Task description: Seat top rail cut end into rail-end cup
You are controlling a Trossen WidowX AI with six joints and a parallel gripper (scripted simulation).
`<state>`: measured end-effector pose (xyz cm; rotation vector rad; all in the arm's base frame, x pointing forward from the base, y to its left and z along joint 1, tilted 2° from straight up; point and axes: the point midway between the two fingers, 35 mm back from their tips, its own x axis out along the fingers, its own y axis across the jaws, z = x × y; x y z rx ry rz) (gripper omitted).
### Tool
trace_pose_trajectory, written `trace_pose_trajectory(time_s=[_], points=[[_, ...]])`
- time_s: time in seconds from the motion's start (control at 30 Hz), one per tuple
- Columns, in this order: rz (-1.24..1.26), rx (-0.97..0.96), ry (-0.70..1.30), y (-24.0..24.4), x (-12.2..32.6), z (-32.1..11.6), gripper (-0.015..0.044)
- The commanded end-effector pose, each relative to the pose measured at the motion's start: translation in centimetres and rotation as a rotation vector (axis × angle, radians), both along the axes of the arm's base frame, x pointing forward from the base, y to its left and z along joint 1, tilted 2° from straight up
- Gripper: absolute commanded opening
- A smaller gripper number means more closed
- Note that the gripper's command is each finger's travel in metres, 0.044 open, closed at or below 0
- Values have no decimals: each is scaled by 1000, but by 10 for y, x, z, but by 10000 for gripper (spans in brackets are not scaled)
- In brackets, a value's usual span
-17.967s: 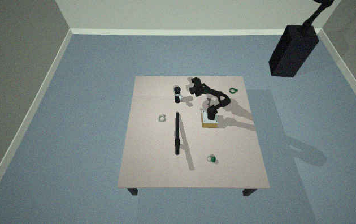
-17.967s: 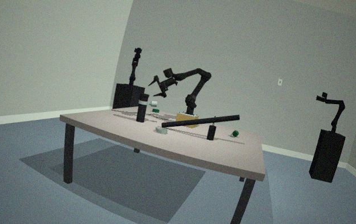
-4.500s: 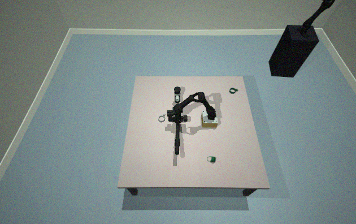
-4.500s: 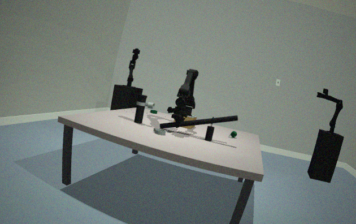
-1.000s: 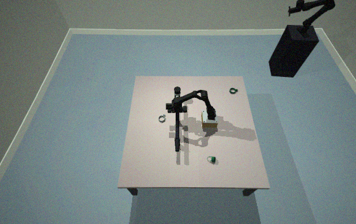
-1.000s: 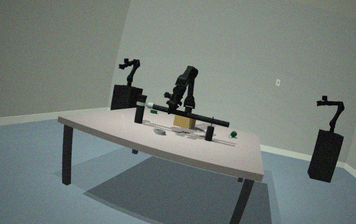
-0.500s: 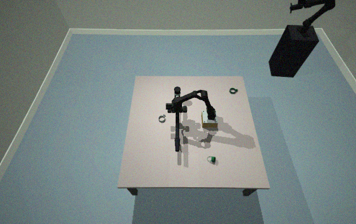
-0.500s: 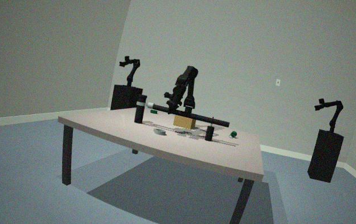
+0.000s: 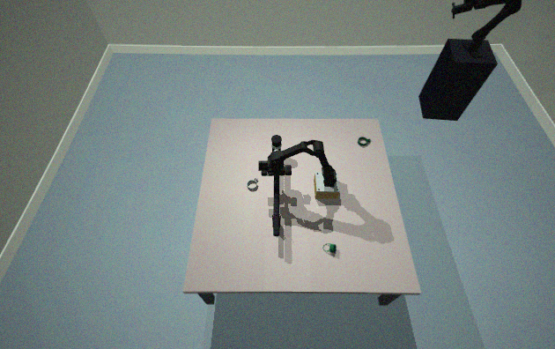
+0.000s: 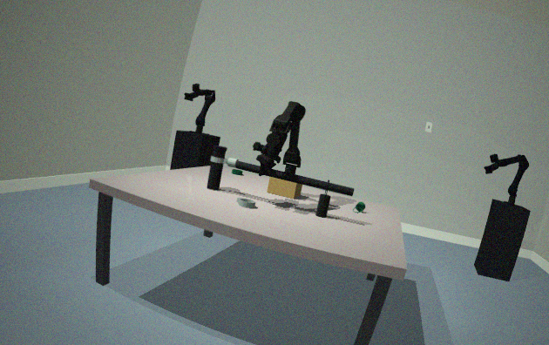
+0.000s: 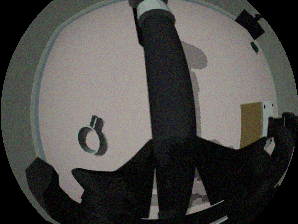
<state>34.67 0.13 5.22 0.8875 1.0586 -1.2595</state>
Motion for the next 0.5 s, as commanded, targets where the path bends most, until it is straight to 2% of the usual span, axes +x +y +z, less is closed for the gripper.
trace_pose_trajectory(time_s=[0.0,0.47], points=[[2,-6,-2,-3,1,1,0],[2,-9,-2,-6,1,2,0]])
